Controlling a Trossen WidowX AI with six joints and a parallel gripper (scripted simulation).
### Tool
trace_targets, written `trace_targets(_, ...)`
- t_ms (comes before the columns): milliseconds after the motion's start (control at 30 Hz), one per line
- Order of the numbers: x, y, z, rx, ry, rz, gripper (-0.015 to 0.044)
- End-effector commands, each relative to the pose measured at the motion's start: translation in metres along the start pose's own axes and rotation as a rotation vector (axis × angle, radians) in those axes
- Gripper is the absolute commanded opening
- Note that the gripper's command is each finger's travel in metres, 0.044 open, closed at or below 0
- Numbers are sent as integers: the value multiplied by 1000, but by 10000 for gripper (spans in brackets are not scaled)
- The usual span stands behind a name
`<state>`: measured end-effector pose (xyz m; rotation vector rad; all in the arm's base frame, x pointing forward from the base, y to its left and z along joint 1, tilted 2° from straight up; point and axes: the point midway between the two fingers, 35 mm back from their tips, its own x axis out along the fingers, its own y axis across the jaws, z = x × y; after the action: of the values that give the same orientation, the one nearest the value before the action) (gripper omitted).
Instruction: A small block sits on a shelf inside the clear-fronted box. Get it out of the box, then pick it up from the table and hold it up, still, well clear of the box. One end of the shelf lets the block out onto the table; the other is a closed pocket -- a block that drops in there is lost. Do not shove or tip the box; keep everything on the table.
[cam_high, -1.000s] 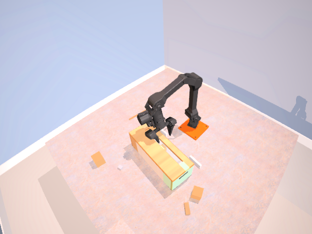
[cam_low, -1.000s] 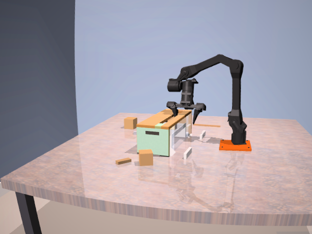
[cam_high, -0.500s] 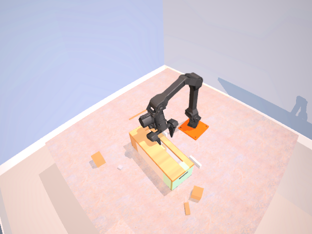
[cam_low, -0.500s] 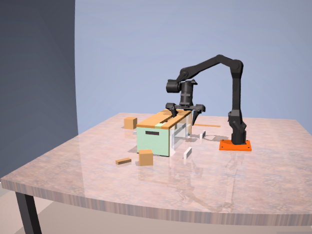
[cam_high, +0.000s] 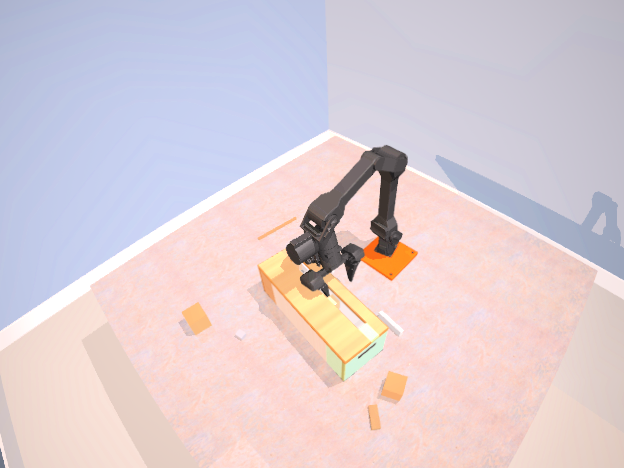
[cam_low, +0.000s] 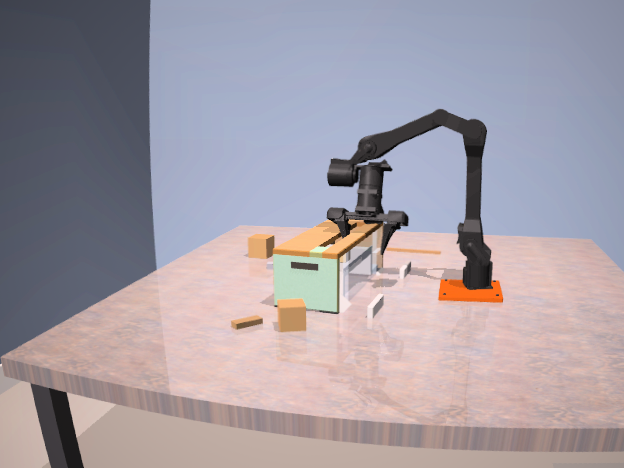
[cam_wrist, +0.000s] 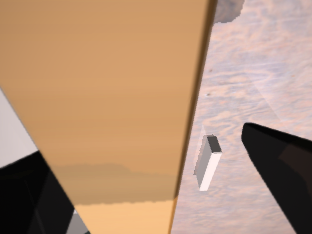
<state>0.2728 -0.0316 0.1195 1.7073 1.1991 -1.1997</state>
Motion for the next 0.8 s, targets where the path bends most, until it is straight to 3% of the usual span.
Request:
trace_targets(0,3,0,-9,3,0,2,400)
trace_targets(767,19,1,-57,3,5,2,400)
